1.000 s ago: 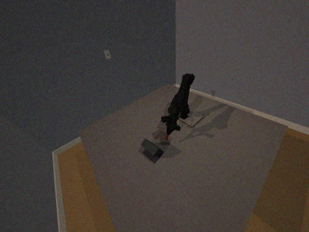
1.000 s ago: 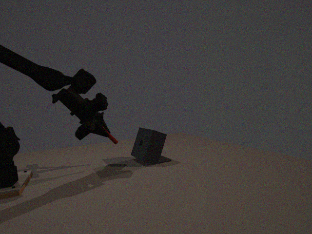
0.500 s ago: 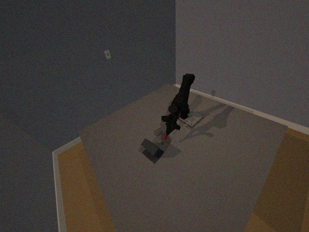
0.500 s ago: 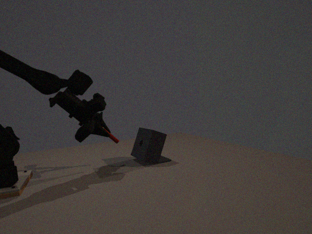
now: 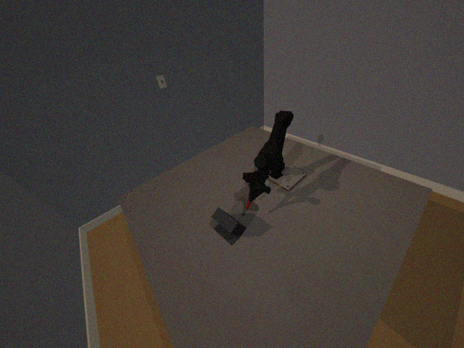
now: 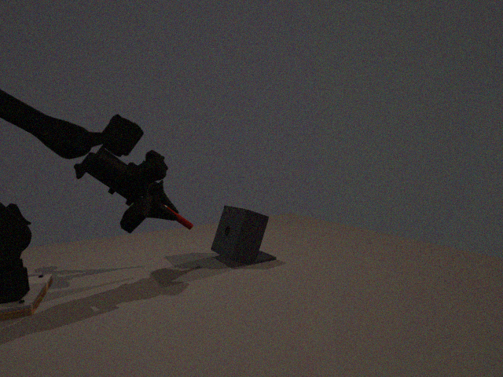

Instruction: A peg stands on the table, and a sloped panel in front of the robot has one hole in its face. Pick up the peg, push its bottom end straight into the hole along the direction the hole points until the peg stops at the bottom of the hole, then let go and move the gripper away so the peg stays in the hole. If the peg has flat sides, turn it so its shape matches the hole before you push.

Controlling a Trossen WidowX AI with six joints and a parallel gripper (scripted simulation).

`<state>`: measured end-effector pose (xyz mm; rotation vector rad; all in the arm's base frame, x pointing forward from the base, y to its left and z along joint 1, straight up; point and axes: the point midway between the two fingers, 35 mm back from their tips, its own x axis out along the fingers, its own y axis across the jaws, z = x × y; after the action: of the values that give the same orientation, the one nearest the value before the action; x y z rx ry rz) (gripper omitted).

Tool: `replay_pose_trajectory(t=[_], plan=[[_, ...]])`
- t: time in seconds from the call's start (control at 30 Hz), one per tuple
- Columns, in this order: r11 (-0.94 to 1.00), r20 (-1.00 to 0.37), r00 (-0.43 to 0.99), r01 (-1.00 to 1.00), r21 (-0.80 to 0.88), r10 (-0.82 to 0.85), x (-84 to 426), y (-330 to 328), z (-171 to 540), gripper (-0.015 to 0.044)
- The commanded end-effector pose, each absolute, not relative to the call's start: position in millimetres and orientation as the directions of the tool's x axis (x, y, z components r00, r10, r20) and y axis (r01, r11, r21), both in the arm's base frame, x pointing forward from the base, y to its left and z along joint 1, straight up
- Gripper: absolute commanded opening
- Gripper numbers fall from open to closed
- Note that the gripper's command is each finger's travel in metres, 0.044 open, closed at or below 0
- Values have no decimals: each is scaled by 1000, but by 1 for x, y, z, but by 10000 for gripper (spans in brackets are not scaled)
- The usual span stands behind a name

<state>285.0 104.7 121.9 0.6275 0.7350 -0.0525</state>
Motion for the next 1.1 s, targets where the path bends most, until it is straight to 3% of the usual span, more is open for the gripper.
replay_pose_trajectory(t=[0.0, 1.07], plan=[[812, -631, 759, 259, 523, 164, 284, 102, 120, 0], [781, -525, 836, 217, 586, 161, 286, 94, 119, 0]])
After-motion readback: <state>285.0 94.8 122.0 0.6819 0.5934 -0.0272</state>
